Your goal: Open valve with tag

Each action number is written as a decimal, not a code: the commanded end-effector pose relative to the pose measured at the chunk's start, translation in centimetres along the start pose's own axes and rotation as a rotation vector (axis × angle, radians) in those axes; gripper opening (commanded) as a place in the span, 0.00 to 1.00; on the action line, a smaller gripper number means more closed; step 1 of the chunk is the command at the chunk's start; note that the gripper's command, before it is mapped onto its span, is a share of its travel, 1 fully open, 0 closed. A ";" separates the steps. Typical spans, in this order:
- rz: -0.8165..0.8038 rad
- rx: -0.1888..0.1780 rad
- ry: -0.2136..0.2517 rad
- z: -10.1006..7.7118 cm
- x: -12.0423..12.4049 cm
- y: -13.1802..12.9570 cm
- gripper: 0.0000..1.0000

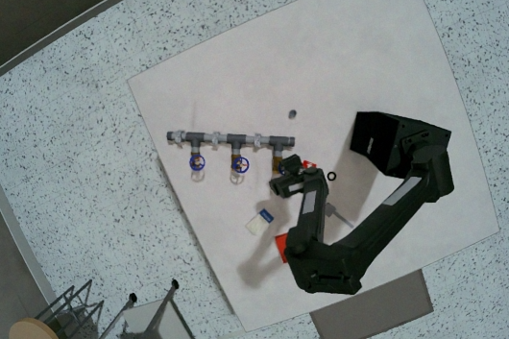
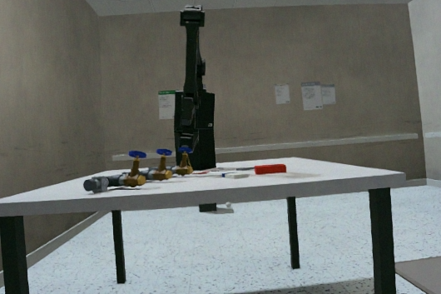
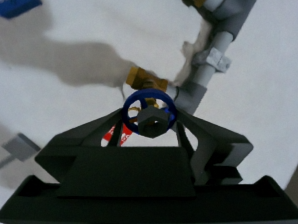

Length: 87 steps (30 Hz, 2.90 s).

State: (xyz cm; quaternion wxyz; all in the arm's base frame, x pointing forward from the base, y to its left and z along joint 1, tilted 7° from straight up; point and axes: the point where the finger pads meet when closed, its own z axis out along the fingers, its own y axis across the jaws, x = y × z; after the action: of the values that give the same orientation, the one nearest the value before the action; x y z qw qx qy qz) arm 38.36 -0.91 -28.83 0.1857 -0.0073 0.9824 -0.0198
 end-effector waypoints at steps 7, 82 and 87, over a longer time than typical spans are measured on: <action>-0.596 0.005 -0.012 0.5 -0.1 -0.2 0.00; -1.507 -0.001 -0.005 0.3 0.4 -0.1 1.00; -1.506 -0.001 -0.005 0.3 0.4 -0.1 1.00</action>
State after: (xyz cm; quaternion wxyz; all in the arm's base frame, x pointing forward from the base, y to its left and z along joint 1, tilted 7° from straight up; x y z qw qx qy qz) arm 38.62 -0.88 -28.84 0.1263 -0.6702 0.7178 -0.1404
